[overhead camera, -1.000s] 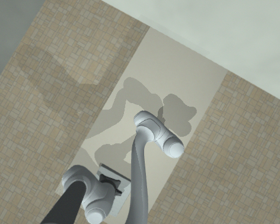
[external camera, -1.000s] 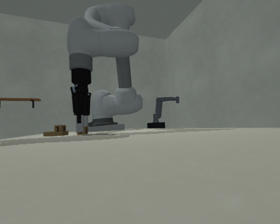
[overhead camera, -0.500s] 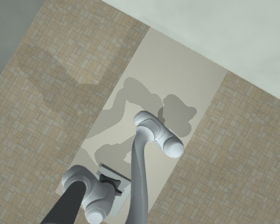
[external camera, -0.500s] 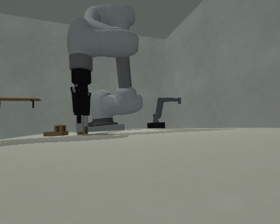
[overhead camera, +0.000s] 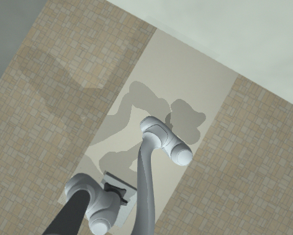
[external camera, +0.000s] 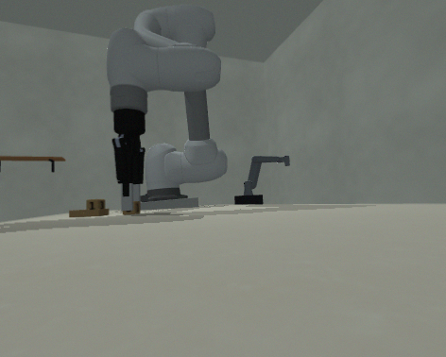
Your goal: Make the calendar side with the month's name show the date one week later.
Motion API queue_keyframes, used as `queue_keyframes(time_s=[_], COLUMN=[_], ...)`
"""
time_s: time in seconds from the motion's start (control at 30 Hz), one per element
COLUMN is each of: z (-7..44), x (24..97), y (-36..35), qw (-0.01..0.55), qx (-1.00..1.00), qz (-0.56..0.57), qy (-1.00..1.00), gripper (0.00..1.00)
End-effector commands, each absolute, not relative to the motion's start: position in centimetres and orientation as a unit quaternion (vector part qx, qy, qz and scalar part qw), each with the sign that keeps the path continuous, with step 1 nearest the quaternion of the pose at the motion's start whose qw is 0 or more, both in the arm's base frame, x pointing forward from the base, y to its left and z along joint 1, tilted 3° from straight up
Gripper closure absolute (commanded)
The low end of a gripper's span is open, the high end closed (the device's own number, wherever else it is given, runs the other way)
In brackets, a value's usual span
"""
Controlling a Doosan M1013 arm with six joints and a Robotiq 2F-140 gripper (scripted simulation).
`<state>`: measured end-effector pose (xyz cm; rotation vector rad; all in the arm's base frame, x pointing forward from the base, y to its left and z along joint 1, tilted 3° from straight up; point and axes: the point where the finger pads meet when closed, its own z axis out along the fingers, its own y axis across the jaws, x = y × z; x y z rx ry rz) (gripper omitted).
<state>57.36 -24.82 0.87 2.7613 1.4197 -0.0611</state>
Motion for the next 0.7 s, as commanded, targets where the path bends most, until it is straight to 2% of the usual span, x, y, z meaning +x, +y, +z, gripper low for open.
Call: queue_keyframes(time_s=[0.0, 0.27, 0.67], z=[0.88, 0.88, 0.88], x=[57.36, 57.36, 57.36], y=[-24.81, -24.81, -24.81], qw=[0.018, 0.018, 0.018], qx=[0.889, 0.889, 0.889], qz=[-0.02, -0.02, -0.02], qy=[0.457, 0.457, 0.457], gripper=[0.75, 0.75, 0.66])
